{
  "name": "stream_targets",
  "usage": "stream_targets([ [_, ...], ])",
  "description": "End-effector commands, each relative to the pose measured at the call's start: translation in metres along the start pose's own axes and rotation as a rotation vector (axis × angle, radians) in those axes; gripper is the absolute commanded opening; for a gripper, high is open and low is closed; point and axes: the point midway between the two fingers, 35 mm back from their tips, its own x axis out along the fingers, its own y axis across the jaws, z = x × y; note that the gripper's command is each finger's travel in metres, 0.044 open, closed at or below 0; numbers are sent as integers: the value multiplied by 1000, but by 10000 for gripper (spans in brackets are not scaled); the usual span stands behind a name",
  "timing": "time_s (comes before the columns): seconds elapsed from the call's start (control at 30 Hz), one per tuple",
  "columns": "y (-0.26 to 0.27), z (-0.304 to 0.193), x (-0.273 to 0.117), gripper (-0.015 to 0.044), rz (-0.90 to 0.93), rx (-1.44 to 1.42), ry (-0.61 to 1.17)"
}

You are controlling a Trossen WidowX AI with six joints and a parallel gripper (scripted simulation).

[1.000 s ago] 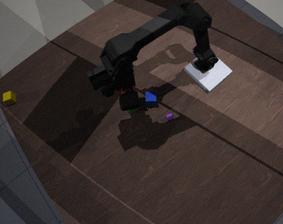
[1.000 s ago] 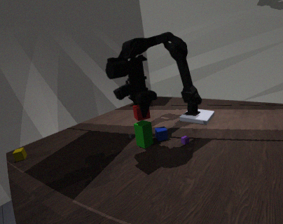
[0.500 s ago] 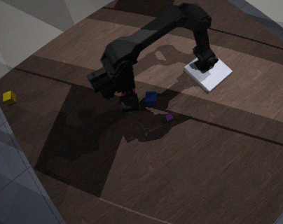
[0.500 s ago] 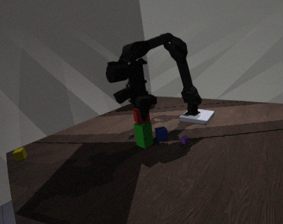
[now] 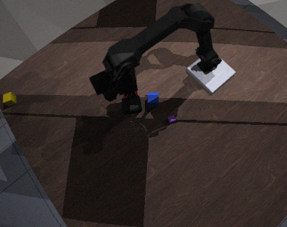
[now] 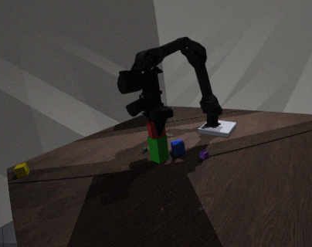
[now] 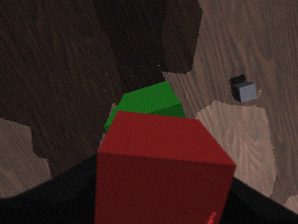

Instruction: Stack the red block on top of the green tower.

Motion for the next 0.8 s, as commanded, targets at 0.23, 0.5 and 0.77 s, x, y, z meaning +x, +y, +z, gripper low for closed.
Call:
stream_targets([
  [0.23, 0, 0, 1, 0, 0, 5, -1],
  [0.5, 0, 0, 0, 52, 0, 0, 0],
  [0.77, 0, 0, 0, 263, 0, 0, 0],
])
